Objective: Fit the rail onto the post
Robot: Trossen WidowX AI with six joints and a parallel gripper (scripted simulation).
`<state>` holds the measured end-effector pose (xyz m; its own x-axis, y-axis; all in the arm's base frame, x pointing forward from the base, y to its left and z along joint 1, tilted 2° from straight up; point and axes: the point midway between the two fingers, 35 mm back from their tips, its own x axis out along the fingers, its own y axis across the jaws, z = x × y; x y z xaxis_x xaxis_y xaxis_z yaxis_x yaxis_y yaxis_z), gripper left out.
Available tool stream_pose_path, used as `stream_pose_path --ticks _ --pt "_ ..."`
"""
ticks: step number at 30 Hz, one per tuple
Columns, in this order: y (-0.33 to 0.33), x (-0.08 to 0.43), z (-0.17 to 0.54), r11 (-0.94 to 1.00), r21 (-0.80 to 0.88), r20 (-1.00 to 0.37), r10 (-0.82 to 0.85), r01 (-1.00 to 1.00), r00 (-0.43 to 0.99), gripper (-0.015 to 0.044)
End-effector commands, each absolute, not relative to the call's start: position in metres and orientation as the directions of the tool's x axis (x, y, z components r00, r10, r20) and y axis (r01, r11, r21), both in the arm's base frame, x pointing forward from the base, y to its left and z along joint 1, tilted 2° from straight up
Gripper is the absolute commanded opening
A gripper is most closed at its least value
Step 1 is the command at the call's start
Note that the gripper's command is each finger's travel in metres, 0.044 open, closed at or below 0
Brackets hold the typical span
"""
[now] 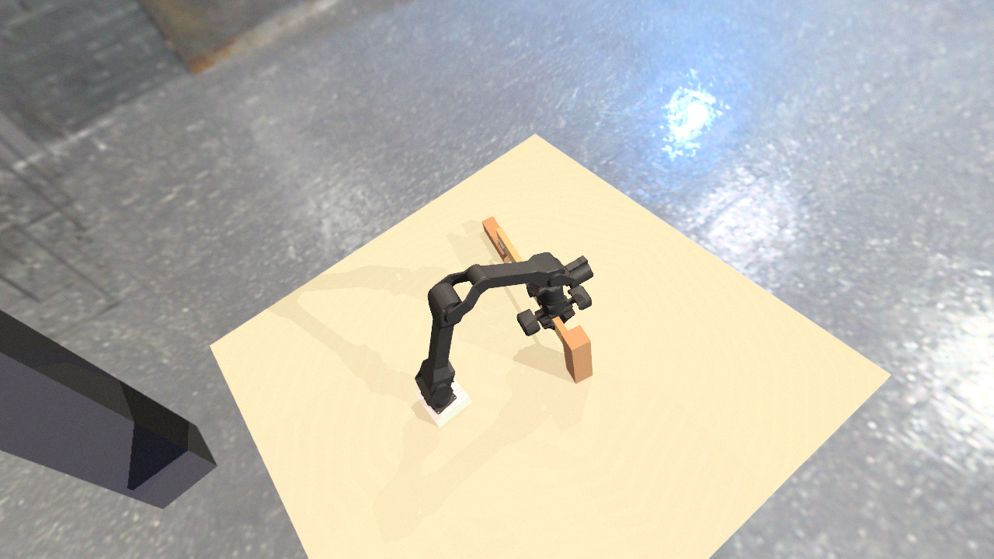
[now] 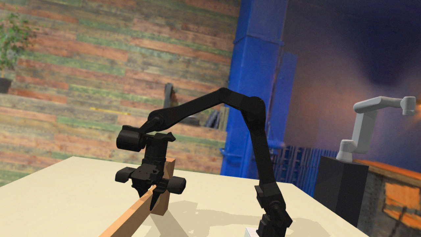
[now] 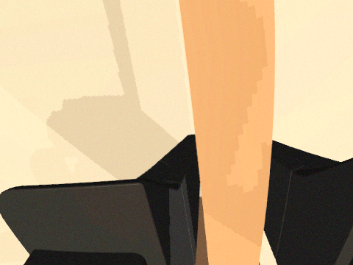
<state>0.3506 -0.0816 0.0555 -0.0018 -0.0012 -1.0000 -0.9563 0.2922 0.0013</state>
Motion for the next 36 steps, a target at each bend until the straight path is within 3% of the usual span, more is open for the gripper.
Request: stream_pose_path --ticks 1,36 --pt "-0.0805 0.3506 0.0569 0.293 0.001 -1.000 0.000 -0.956 -0.002 0.0000" --pt "-0.0872 0.3489 0.0557 0.293 0.001 -1.000 -0.001 -0.956 -0.002 0.0000"
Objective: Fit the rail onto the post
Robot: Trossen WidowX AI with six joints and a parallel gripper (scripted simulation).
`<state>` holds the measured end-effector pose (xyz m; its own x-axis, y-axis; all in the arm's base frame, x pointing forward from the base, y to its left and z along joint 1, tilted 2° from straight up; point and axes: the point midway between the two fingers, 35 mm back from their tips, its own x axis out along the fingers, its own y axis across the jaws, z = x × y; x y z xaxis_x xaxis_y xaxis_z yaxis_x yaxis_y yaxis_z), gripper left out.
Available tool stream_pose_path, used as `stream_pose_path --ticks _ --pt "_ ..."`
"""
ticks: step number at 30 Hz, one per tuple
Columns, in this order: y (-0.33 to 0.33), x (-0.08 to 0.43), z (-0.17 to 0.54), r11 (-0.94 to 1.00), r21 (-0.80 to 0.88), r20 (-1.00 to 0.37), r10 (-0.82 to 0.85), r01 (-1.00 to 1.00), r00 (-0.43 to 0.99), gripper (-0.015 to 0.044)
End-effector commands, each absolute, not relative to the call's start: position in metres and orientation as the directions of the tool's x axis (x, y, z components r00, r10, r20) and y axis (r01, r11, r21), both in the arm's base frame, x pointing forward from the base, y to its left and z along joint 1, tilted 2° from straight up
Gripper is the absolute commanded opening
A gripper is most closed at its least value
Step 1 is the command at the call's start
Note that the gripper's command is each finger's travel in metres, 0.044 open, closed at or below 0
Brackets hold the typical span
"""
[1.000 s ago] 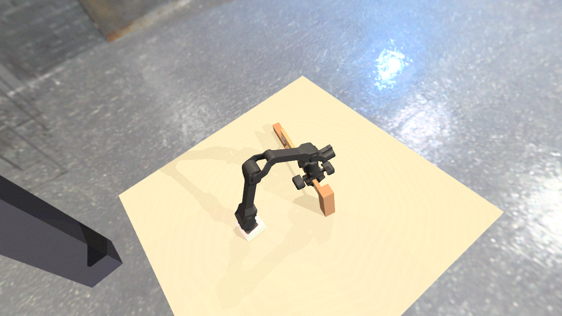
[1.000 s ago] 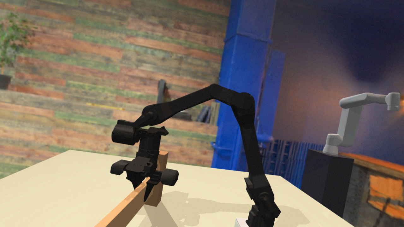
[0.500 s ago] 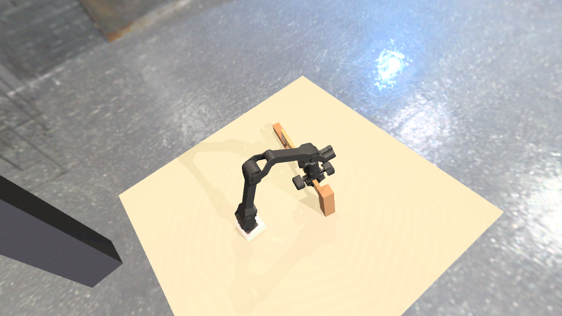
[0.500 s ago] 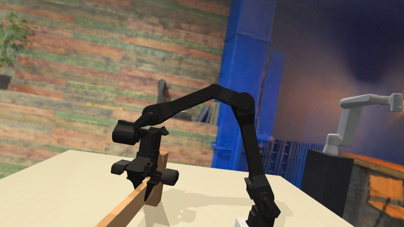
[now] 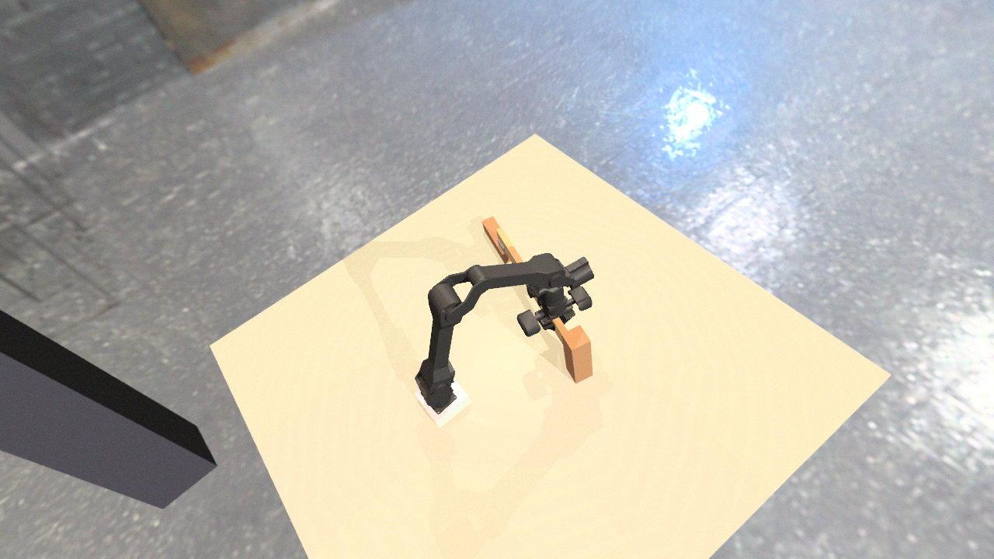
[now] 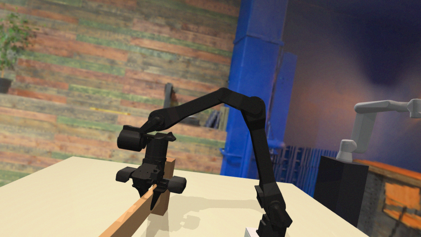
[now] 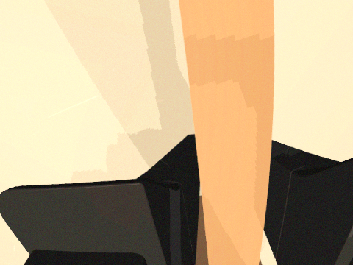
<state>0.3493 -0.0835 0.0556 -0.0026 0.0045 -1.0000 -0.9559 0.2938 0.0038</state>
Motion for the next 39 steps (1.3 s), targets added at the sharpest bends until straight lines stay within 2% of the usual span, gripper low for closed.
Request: stream_pose_path --ticks 1,39 --pt "-0.0870 0.3490 0.0557 0.293 0.001 -1.000 -0.001 -0.956 -0.002 0.0000" --pt "-0.0807 0.3510 0.0560 0.293 0.001 -1.000 0.000 -0.956 -0.002 0.0000"
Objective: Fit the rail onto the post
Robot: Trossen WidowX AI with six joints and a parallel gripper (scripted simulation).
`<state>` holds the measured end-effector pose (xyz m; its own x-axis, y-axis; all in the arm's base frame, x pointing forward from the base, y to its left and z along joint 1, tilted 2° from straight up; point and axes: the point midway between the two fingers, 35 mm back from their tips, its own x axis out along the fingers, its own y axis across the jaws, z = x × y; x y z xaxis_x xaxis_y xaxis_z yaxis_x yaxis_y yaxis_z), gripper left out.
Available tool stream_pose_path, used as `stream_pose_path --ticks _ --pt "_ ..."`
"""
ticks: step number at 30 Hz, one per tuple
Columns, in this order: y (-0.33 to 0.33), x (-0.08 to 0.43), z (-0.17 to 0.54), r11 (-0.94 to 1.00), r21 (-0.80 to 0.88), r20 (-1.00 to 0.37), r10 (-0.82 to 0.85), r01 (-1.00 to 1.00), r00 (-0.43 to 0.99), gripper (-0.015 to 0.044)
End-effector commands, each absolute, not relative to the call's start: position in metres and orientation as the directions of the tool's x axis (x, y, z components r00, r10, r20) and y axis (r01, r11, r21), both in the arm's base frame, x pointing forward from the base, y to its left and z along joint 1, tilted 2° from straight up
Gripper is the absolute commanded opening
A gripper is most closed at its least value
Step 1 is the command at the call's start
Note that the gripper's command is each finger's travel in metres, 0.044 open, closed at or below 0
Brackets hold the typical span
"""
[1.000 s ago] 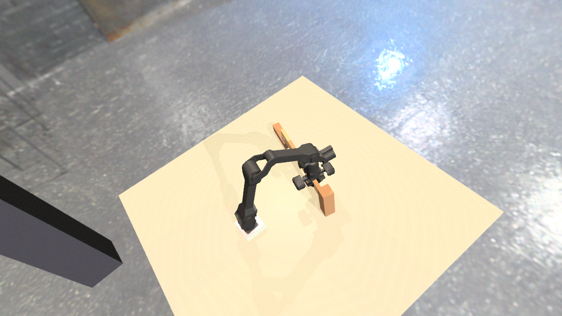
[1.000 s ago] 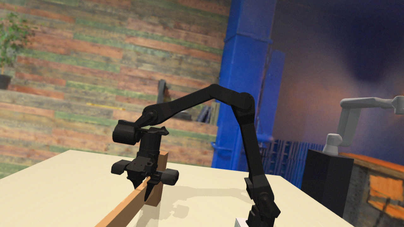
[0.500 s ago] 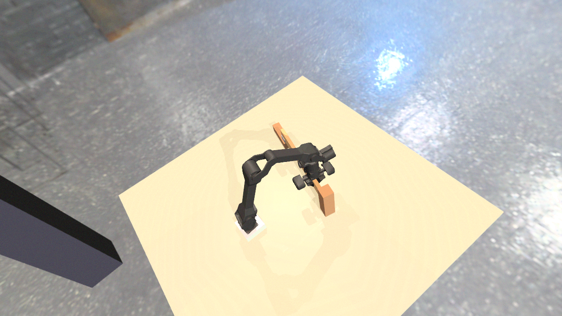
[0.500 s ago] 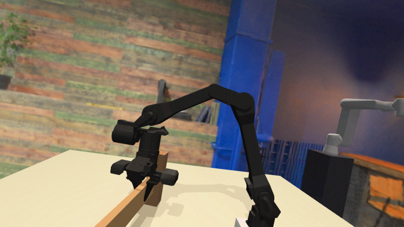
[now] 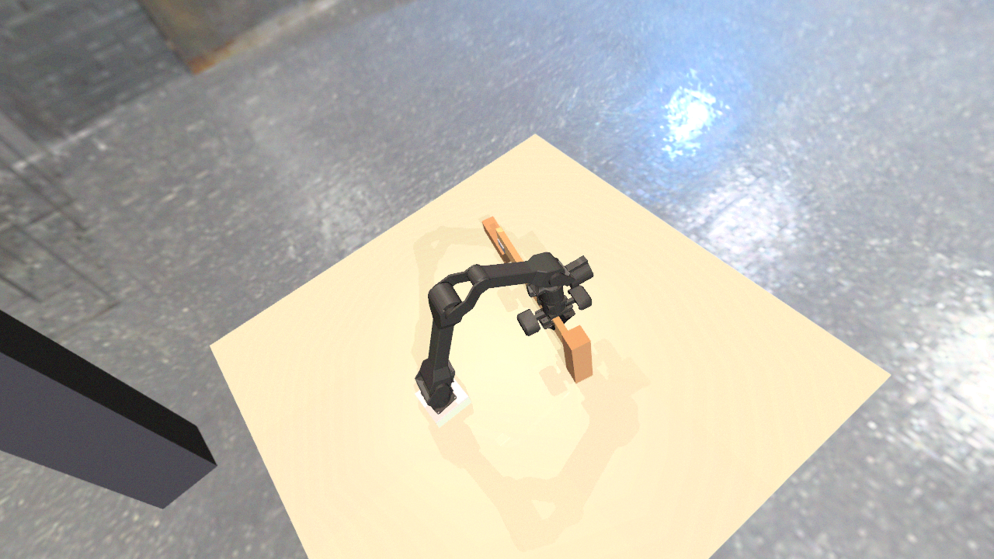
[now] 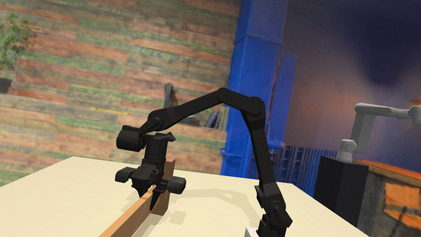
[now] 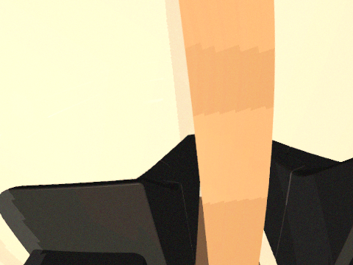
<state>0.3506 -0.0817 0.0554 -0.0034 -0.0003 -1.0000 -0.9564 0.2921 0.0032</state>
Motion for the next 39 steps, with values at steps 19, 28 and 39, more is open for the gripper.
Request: stream_pose_path --ticks 19,28,39 --pt "-0.0822 0.3505 0.0569 0.293 0.001 -1.000 0.000 -0.956 -0.002 0.0000" --pt "-0.0840 0.3498 0.0572 0.293 0.001 -1.000 -0.001 -0.956 -0.002 0.0000" --pt "-0.0872 0.3488 0.0567 0.293 0.001 -1.000 -0.001 -0.956 -0.002 0.0000"
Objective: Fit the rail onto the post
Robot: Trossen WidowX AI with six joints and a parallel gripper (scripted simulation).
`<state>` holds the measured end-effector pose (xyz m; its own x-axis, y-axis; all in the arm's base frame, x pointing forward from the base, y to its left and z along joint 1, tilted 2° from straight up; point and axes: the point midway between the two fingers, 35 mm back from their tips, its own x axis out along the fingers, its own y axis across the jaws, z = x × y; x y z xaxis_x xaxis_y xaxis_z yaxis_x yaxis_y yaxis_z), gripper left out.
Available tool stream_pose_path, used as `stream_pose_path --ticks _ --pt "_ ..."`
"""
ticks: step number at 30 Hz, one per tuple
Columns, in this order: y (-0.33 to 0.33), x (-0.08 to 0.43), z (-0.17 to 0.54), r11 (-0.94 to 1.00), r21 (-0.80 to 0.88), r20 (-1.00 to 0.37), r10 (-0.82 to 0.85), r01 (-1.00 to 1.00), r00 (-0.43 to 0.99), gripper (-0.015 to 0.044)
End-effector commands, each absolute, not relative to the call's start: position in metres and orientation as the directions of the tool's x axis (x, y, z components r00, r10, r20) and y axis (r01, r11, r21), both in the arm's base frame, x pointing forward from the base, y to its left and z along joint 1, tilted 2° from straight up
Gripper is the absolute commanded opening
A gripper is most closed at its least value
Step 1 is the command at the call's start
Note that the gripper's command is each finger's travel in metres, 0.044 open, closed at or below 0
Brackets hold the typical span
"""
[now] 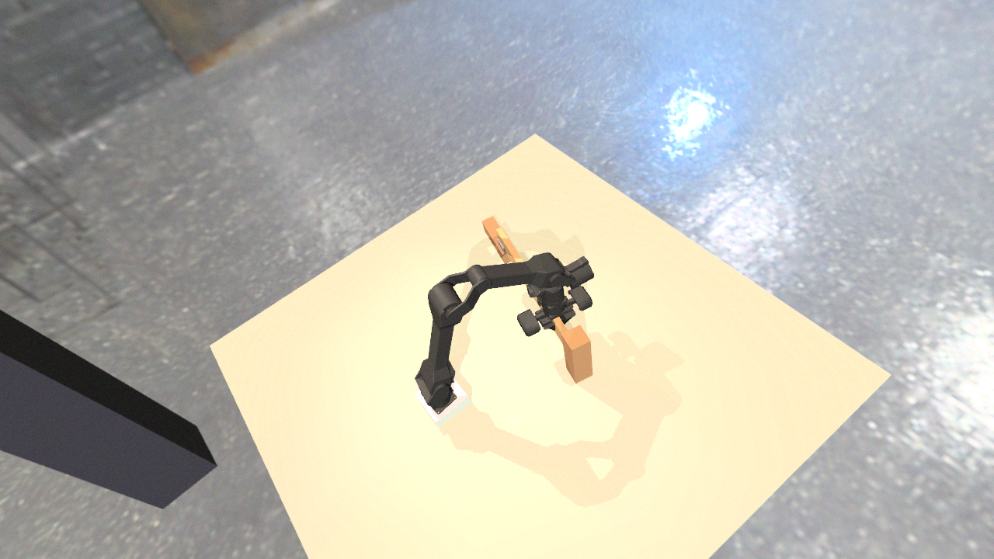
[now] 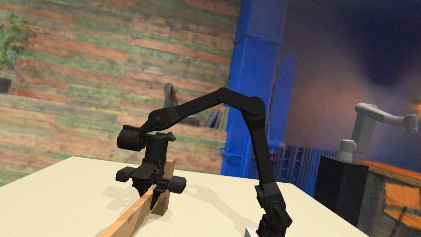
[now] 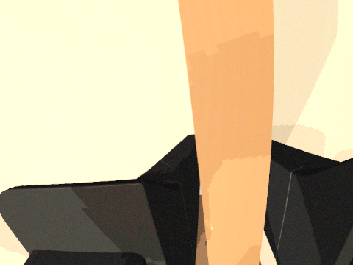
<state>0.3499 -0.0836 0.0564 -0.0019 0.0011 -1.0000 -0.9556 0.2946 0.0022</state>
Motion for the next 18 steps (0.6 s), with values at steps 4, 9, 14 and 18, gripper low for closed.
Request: stream_pose_path --ticks 4,9,14,18 --pt "-0.0876 0.3487 0.0560 0.293 0.001 -1.000 -0.001 -0.956 -0.002 0.0000" --pt "-0.0877 0.3487 0.0554 0.293 0.001 -1.000 -0.001 -0.956 -0.002 0.0000" --pt "-0.0877 0.3487 0.0549 0.293 0.001 -1.000 -0.001 -0.956 -0.002 0.0000" --pt "-0.0877 0.3487 0.0545 0.293 0.001 -1.000 -0.001 -0.956 -0.002 0.0000"
